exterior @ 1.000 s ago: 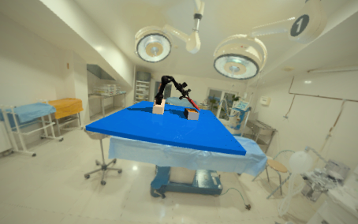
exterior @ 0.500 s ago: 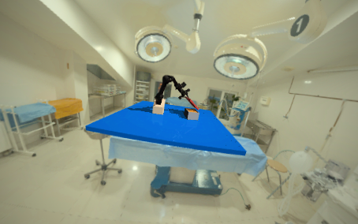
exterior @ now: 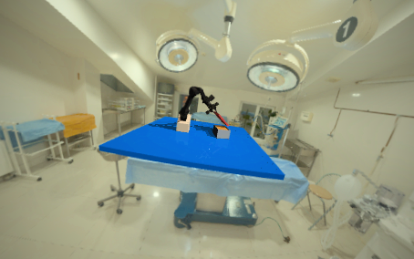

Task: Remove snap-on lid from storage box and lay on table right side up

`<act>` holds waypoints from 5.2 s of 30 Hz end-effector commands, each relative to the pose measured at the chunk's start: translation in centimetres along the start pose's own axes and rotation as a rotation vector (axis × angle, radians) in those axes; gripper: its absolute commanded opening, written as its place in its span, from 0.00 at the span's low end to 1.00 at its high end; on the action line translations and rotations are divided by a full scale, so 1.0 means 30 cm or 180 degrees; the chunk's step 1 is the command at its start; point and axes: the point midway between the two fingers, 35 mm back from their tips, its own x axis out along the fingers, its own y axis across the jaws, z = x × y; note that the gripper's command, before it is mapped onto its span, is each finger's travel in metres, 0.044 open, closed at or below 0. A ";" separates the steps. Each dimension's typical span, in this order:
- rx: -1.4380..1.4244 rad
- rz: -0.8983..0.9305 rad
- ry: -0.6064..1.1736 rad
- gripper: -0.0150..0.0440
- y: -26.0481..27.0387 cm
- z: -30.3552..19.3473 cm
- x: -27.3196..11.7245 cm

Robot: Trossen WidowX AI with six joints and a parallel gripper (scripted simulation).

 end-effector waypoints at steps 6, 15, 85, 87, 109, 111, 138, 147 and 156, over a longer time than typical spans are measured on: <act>0.0038 0.0042 -0.0008 0.25 0.013 -0.058 -0.014; 0.0041 0.0043 -0.0005 0.25 0.009 -0.118 -0.021; 0.0061 0.0046 0.0015 0.25 -0.033 -0.493 -0.056; 0.0061 0.0046 0.0015 0.25 -0.042 -0.493 -0.050; 0.0060 0.0047 0.0013 0.25 -0.099 -0.494 -0.005; 0.0060 0.0047 0.0013 0.25 -0.103 -0.494 -0.001; 0.0059 0.0048 0.0011 0.25 -0.158 -0.494 0.046; 0.0059 0.0048 0.0010 0.25 -0.176 -0.494 0.062; 0.0059 0.0048 0.0010 0.25 -0.194 -0.495 0.078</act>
